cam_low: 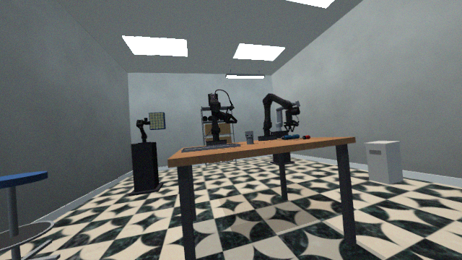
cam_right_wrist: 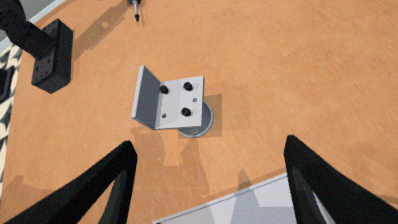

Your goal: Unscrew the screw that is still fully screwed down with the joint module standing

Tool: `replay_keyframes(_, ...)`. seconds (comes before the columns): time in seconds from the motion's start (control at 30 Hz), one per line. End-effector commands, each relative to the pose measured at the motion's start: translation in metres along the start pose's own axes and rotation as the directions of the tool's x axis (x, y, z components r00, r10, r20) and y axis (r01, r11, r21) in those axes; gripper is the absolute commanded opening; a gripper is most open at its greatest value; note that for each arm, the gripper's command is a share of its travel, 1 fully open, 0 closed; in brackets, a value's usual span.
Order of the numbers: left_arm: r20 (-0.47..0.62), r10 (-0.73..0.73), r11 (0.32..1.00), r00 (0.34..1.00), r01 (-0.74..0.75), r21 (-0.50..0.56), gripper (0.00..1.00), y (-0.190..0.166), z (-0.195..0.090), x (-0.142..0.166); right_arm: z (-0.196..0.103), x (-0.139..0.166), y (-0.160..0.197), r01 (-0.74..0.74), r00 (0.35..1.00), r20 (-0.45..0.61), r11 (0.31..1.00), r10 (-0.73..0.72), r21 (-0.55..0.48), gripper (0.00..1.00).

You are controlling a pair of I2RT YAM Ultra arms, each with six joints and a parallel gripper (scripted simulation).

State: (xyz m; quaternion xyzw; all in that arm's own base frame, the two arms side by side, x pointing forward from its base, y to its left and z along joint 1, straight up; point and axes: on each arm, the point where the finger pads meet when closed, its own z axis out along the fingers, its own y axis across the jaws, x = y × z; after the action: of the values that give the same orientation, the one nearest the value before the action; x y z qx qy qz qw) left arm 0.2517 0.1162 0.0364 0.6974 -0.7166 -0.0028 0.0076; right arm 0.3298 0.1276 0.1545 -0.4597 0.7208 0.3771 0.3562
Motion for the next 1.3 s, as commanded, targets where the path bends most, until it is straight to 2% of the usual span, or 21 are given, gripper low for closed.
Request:
replay_keyframes(0.0,0.025,0.018,0.998,1.0,-0.019,0.052,0.65,-0.011,-0.018,-0.002,-0.023,-0.015,-0.011,-0.054,0.998,-0.024,0.995,0.056,0.081,0.86)
replay_keyframes(0.17,0.025,0.018,0.998,1.0,-0.019,0.052,0.65,-0.011,-0.018,-0.002,-0.036,-0.002,-0.032,-0.19,0.977,-0.067,0.97,0.202,0.148,0.86)
replay_keyframes(0.33,0.025,0.018,0.998,1.0,-0.019,0.052,0.65,-0.011,-0.018,-0.002,-0.03,-0.004,-0.028,-0.181,0.979,-0.075,0.975,0.192,0.133,0.86)
replay_keyframes(0.4,0.025,0.018,0.998,1.0,-0.019,0.052,0.65,-0.011,-0.018,-0.002,-0.05,-0.009,-0.032,-0.205,0.973,-0.065,0.958,0.222,0.199,0.86)
replay_keyframes(0.73,0.025,0.018,0.998,1.0,-0.019,0.052,0.65,-0.011,-0.018,-0.002,-0.095,0.003,-0.057,-0.402,0.888,-0.06,0.834,0.455,0.377,0.86)
replay_keyframes(0.9,0.025,0.018,0.998,1.0,-0.019,0.052,0.65,-0.011,-0.018,-0.002,-0.089,0.0,-0.054,-0.392,0.892,-0.071,0.844,0.445,0.365,0.86)
replay_keyframes(0.93,0.025,0.018,0.998,1.0,-0.019,0.052,0.65,-0.011,-0.018,-0.002,-0.101,0.002,-0.057,-0.416,0.88,-0.051,0.818,0.472,0.397,0.86)
replay_keyframes(1.2,0.025,0.018,0.998,1.0,-0.019,0.052,0.65,-0.011,-0.018,-0.002,-0.142,0.012,-0.067,-0.542,0.777,0.019,0.653,0.63,0.529,0.86)
replay_keyframes(1.27,0.025,0.018,0.998,1.0,-0.019,0.052,0.65,-0.011,-0.018,-0.002,-0.148,0.024,-0.075,-0.587,0.727,0.031,0.597,0.686,0.546,0.86)
